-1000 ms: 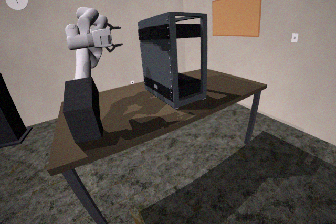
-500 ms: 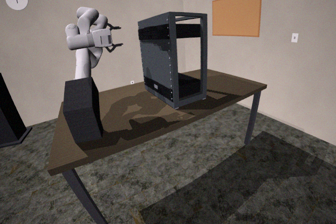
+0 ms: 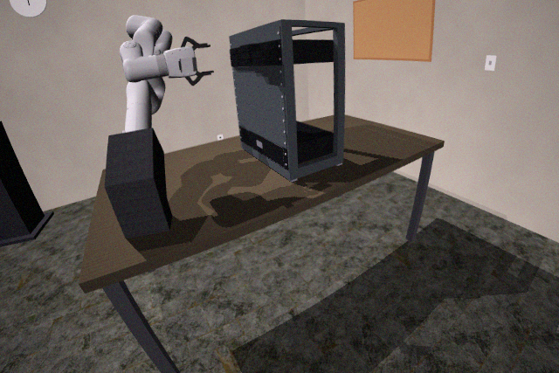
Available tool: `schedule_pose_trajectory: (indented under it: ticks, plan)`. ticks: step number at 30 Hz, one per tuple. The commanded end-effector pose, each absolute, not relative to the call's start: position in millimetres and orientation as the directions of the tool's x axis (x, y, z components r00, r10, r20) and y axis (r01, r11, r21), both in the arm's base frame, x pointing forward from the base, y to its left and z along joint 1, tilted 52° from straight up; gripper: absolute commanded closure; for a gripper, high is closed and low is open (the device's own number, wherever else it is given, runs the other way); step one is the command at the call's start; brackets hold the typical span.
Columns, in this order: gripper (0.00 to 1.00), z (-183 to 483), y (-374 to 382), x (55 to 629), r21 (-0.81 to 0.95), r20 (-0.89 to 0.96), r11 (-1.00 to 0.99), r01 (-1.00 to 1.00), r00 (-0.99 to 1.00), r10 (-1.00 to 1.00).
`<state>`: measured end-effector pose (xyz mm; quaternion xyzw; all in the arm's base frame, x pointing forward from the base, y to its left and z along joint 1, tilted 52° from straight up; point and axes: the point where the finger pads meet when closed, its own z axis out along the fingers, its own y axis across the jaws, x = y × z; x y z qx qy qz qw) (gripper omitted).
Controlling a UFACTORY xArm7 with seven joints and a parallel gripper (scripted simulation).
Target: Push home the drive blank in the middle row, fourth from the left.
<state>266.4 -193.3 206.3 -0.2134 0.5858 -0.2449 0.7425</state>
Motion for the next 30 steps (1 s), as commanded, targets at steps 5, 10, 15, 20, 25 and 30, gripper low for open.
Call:
schedule_pose_trajectory:
  ticks: [5,10,15,20,25,30]
  plan:
    - [0.0,224,-189,302,-0.612,-0.768,0.784,0.103,0.16,-0.621]
    - [0.0,236,-184,325,-0.612,-0.768,0.784,0.103,0.16,-0.621]
    - [0.0,245,-181,342,-0.612,-0.768,0.784,0.103,0.16,-0.621]
    - [0.0,252,-178,355,-0.612,-0.768,0.784,0.103,0.16,-0.621]
    - [0.0,257,-176,365,-0.612,-0.768,0.784,0.103,0.16,-0.621]
    - [0.0,258,-176,367,-0.612,-0.768,0.784,0.103,0.16,-0.621]
